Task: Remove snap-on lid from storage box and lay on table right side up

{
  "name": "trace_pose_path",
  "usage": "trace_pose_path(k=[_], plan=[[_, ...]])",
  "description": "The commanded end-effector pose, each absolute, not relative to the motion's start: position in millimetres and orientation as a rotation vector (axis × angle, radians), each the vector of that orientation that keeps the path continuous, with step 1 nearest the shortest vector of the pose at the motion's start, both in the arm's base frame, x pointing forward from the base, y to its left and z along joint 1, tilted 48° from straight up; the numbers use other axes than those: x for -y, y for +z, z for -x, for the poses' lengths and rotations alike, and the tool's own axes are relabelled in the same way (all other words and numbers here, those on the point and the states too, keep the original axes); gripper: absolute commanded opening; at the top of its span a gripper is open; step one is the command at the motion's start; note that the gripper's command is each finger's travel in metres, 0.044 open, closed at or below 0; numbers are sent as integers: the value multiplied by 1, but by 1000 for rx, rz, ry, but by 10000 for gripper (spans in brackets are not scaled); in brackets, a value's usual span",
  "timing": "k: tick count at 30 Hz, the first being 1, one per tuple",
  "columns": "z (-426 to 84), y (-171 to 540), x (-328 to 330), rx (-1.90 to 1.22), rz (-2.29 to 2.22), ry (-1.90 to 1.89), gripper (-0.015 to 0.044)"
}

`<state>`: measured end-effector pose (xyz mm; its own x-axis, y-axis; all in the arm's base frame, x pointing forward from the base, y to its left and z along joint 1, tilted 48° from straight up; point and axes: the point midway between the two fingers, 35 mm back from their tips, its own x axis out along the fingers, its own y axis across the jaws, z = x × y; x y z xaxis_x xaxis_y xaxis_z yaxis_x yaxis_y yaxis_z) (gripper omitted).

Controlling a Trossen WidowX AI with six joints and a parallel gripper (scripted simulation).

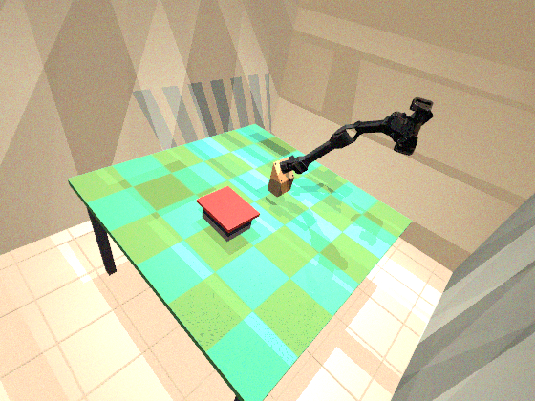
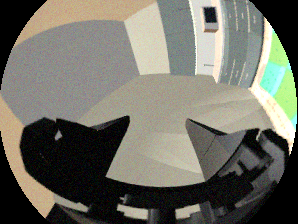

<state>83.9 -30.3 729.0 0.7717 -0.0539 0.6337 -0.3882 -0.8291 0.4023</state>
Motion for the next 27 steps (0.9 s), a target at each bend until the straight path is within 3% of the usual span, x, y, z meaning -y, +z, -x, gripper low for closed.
trace_pose_path(k=[1, 7, 13, 19, 27], plan=[[-86, 728, 29, 328, -2433, 847, 374], [-147, 700, -20, 235, -2255, 729, 235], [-204, 661, -48, 137, -2143, 616, 235], [-282, 584, -67, -21, -2028, 441, 235], [-343, 483, -61, -198, -1958, 256, 235]])
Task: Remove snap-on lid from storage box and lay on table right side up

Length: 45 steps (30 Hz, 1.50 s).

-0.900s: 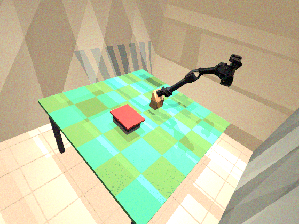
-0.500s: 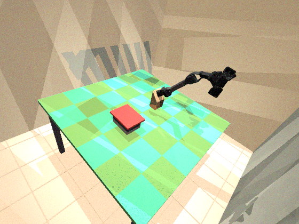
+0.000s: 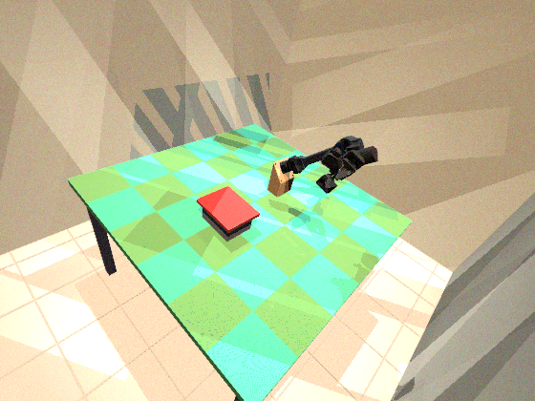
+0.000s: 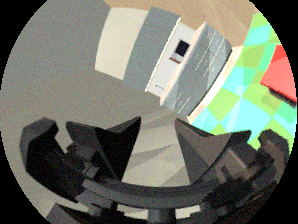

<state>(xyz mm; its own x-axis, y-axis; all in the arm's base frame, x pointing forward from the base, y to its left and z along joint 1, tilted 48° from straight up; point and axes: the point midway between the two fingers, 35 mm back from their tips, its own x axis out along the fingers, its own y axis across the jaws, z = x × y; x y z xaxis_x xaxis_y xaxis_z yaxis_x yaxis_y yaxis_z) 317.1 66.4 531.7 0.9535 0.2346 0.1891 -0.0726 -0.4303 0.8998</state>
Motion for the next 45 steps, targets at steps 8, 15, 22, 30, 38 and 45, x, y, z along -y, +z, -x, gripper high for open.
trace_pose_path(k=[8, 15, 22, 30, 38, 45], plan=[[-373, 375, -39, -376, -1940, 84, 235], [-373, 277, -15, -538, -1968, -56, 235], [-334, 161, 6, -738, -2073, -205, 235], [-272, 79, 5, -895, -2237, -291, 235], [-275, 80, 5, -890, -2236, -305, 235], [-272, 52, -20, -903, -2238, -298, 235]])
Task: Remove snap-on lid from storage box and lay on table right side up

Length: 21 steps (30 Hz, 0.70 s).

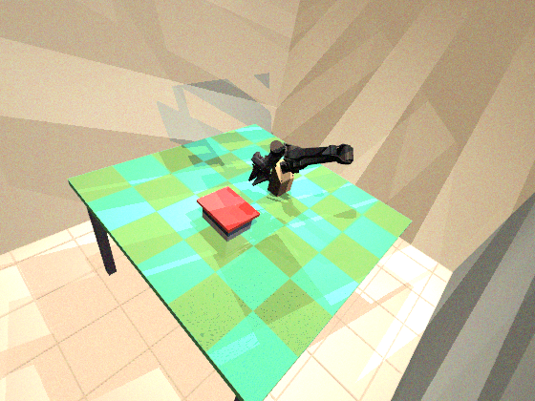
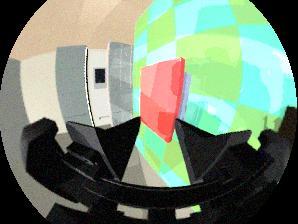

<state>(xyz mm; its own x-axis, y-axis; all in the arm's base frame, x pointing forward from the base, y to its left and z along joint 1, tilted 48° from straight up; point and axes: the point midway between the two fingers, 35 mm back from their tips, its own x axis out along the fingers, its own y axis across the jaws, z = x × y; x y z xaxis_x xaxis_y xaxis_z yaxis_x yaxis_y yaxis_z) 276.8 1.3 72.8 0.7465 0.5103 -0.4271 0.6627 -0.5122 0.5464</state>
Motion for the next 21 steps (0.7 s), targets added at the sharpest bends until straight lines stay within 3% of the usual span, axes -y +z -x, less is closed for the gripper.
trace_pose_path(k=[1, 21], plan=[[-270, 46, -27, -902, -2240, -296, 235], [-282, 34, -44, -903, -2239, -295, 235]])
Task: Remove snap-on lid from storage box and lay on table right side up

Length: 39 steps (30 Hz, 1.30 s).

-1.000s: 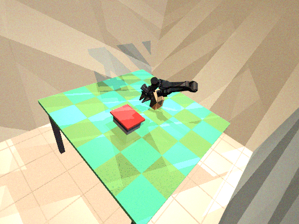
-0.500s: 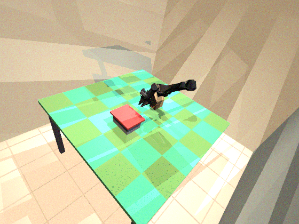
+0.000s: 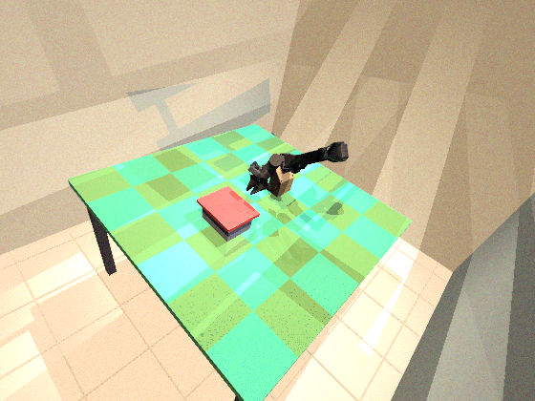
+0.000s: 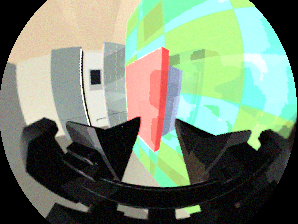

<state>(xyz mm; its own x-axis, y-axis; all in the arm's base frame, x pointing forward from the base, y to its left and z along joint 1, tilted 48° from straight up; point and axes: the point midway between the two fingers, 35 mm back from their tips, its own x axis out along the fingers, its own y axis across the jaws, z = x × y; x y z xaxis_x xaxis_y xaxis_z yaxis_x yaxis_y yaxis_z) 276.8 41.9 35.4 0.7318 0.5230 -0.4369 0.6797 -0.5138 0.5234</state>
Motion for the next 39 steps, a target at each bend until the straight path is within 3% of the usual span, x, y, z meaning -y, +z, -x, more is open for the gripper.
trace_pose_path(k=[1, 36, 39], plan=[[-283, 33, -45, -903, -2239, -295, 235], [-318, 10, -74, -900, -2248, -287, 235], [-318, 10, -74, -900, -2248, -287, 156]])
